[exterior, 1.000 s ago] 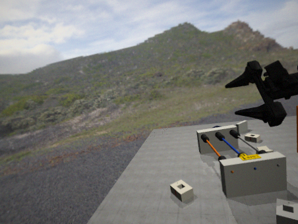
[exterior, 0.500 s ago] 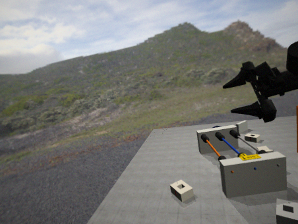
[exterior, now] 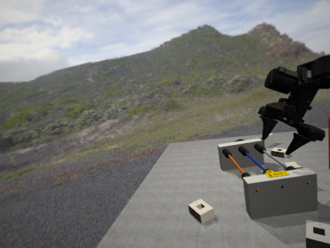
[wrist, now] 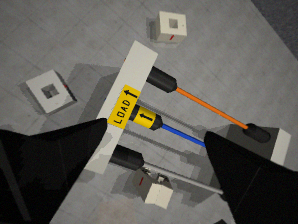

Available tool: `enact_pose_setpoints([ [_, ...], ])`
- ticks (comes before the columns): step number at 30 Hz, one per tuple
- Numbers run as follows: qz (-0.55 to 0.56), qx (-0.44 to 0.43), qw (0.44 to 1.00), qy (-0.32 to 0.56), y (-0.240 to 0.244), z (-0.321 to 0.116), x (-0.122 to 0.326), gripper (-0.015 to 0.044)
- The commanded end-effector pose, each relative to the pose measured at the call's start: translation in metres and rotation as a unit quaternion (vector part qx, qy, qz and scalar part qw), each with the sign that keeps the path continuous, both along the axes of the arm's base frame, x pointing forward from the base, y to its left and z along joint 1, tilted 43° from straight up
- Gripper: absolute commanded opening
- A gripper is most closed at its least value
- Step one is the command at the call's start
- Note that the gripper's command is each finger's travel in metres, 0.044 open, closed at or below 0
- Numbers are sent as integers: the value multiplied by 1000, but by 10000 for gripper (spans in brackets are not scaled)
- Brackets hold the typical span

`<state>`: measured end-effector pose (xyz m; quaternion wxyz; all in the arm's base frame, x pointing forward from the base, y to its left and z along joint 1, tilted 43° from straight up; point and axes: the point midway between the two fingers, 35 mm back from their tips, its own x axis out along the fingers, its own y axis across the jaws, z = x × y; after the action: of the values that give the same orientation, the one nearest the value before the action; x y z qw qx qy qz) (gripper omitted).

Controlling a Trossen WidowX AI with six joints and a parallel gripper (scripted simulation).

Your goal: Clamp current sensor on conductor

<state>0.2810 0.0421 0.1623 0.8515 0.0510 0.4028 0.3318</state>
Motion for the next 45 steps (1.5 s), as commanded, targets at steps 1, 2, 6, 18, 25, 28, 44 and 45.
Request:
enact_pose_setpoints([
  [1, 38, 113, 990, 74, 8, 7, -18, 440],
  [2, 38, 113, 990, 74, 8, 7, -18, 440],
  [6, 38, 113, 990, 74, 8, 7, -18, 440],
  [18, 38, 113, 990, 74, 8, 7, -18, 440],
  [25, 34, 106, 990, 88, 3, -4, -18, 440],
  [28, 22, 77, 986, 149, -16, -49, -22, 440],
  [44, 36, 34, 954, 295, -46, -144, -65, 440],
  [45, 36, 34, 954, 295, -45, -146, -65, 440],
])
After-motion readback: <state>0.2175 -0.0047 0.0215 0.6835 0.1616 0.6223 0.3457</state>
